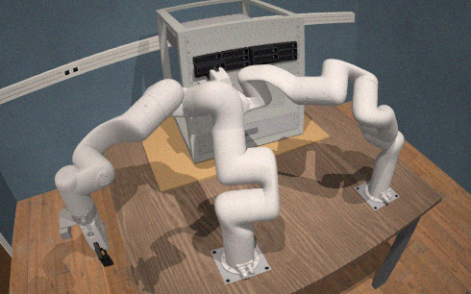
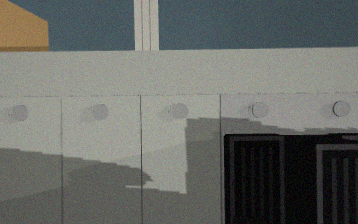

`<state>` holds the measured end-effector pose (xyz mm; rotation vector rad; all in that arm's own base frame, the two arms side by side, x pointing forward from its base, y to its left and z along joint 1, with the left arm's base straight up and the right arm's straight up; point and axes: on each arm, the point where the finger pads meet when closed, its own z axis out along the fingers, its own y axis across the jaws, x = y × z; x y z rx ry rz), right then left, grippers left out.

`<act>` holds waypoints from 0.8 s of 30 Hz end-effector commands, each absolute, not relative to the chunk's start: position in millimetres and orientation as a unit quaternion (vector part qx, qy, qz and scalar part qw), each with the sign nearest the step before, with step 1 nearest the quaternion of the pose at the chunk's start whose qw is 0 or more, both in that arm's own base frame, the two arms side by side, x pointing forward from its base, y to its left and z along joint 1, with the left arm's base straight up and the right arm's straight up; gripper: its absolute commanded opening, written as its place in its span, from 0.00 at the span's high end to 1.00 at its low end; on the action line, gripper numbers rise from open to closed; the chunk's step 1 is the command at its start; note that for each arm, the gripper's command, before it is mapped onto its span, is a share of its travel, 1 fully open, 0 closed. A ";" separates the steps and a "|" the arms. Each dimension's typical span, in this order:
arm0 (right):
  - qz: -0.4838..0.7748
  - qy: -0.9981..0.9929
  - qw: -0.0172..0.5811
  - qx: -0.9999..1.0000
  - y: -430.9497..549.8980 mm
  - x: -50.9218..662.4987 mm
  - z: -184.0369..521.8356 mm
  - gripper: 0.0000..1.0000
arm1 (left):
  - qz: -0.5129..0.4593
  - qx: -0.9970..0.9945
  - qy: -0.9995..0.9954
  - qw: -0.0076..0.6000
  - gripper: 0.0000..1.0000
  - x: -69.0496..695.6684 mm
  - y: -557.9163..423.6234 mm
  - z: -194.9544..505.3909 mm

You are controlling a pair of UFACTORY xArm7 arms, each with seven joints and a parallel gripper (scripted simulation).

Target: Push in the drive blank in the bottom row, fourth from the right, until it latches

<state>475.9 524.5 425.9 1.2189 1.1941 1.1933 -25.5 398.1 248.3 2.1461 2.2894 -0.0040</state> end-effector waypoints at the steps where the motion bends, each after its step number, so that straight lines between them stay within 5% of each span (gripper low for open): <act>1: 0.496 0.493 0.505 0.506 524.3 476.3 428.3 1.00 | 0.000 0.684 0.730 0.000 0.00 -25.9 399.2 250.0; 24: 0.496 0.493 0.505 0.506 524.3 478.8 428.3 1.00 | 0.000 0.684 0.730 0.000 0.00 -25.9 399.2 250.0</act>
